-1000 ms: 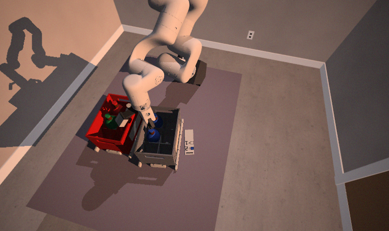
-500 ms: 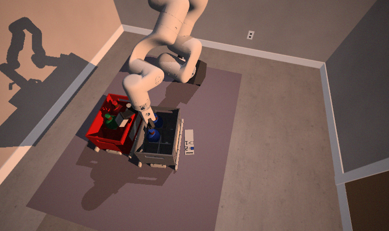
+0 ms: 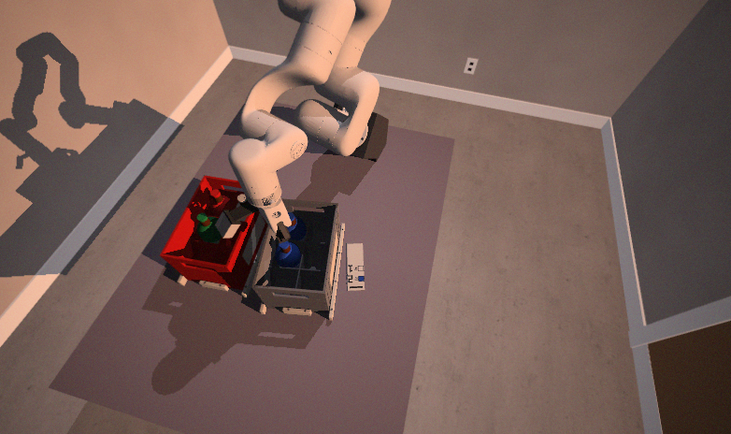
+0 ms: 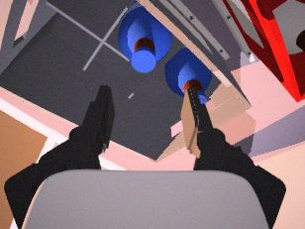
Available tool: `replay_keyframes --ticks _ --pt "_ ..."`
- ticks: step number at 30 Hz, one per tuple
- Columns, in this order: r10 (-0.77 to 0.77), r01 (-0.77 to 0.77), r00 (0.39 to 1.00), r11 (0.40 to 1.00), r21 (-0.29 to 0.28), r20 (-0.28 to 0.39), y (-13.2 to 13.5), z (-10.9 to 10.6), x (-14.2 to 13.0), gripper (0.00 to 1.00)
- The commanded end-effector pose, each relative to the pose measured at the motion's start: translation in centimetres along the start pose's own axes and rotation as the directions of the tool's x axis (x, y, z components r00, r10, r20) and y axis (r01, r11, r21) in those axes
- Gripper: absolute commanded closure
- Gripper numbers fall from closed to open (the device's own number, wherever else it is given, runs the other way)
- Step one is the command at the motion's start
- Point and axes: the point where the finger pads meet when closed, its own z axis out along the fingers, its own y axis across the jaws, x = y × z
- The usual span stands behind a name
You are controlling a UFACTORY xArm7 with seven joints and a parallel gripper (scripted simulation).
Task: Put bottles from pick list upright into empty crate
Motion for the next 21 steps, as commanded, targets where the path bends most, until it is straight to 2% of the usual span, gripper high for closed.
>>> replay_keyframes --ticks 1,21 --pt "0.0 0.0 1.0 1.0 0.002 -0.003 1.6 -0.1 0.6 0.35" --pt "0.001 -0.001 1.0 1.0 0.001 -0.003 10.6 -0.1 1.9 0.35"
